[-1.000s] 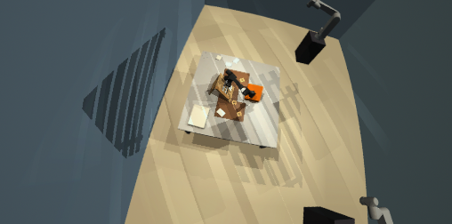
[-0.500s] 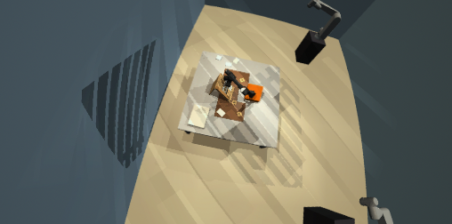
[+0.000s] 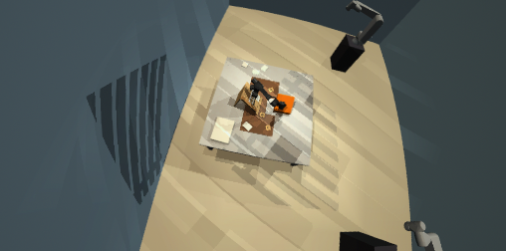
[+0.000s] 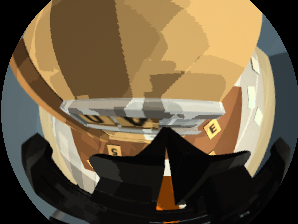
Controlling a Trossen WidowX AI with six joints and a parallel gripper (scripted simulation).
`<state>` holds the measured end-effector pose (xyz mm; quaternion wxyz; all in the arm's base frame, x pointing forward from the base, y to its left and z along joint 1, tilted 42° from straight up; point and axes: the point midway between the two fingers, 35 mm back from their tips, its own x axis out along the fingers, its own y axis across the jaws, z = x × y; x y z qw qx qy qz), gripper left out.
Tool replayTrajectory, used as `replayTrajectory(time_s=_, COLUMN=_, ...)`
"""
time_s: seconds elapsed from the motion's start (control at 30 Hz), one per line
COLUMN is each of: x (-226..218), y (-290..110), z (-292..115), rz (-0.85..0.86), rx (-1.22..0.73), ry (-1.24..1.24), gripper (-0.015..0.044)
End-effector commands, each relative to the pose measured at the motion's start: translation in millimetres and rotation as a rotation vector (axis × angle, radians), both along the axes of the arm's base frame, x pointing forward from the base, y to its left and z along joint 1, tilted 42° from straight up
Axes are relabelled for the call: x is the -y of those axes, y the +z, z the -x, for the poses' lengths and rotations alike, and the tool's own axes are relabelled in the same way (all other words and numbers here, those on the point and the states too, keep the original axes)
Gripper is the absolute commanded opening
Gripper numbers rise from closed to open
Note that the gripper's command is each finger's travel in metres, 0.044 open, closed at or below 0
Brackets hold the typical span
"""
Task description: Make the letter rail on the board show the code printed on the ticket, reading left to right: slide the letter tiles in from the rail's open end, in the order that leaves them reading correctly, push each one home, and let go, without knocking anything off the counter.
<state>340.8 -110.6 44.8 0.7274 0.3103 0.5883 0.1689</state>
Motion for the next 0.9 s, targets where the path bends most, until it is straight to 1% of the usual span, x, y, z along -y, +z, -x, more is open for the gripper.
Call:
replayTrajectory(time_s=0.0, x=-0.8, y=-0.7, z=-3.7, rz=-0.003, rx=0.001, ry=-0.004, gripper=0.0000)
replayTrajectory(time_s=0.87, x=-3.9, y=-3.3, z=-9.0, rz=-0.003, rx=0.001, ry=-0.004, gripper=0.0000)
